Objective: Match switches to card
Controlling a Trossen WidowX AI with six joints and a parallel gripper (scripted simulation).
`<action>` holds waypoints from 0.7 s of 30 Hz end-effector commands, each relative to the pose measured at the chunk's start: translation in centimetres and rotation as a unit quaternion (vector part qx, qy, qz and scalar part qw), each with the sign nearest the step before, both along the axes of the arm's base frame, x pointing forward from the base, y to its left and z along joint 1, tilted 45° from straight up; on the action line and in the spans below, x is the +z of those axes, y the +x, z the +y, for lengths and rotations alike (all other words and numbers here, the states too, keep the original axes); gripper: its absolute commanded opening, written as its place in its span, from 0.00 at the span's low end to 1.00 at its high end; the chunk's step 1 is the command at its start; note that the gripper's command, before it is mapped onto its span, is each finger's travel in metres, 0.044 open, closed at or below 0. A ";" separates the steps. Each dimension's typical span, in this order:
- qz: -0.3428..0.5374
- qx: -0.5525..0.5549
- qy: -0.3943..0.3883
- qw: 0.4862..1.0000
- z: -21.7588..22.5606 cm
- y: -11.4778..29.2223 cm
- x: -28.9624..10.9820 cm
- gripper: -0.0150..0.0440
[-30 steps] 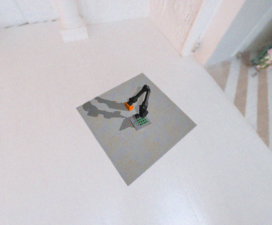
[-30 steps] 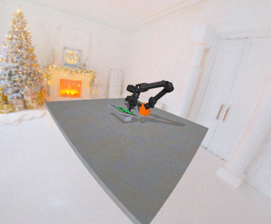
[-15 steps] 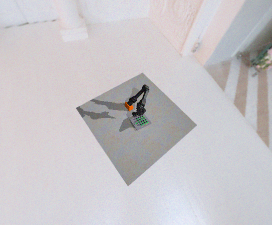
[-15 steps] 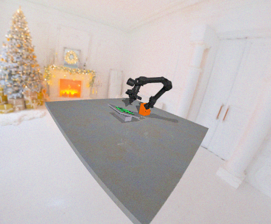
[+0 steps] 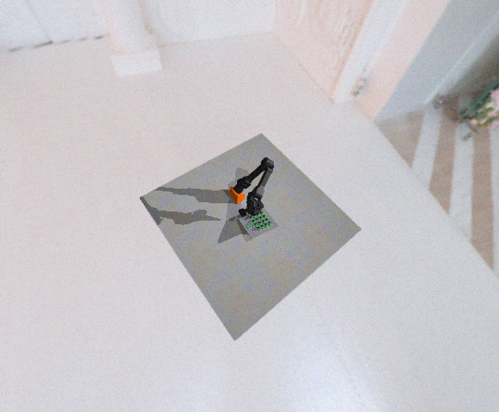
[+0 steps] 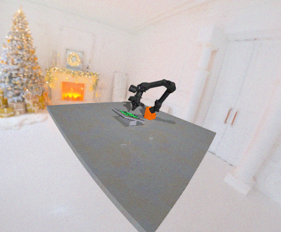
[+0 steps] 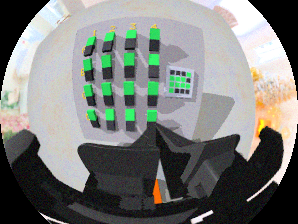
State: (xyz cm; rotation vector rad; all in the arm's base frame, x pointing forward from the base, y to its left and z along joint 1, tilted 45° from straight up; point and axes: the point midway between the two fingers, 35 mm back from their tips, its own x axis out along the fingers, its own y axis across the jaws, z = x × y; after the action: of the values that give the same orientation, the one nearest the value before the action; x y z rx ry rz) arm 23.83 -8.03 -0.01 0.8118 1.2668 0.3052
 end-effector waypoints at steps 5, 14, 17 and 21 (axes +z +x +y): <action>-0.001 -0.003 0.002 1.000 0.7 0.5 -0.9 0.25; -0.001 -0.003 0.002 1.000 1.4 0.9 -1.7 0.25; -0.001 -0.003 0.003 1.000 1.6 1.0 -1.9 0.25; -0.001 -0.003 0.003 1.000 1.6 1.0 -1.9 0.25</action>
State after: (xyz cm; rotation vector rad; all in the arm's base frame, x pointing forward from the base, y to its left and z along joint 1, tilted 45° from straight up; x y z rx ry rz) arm 24.73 -6.56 -1.82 0.8111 1.2636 0.3047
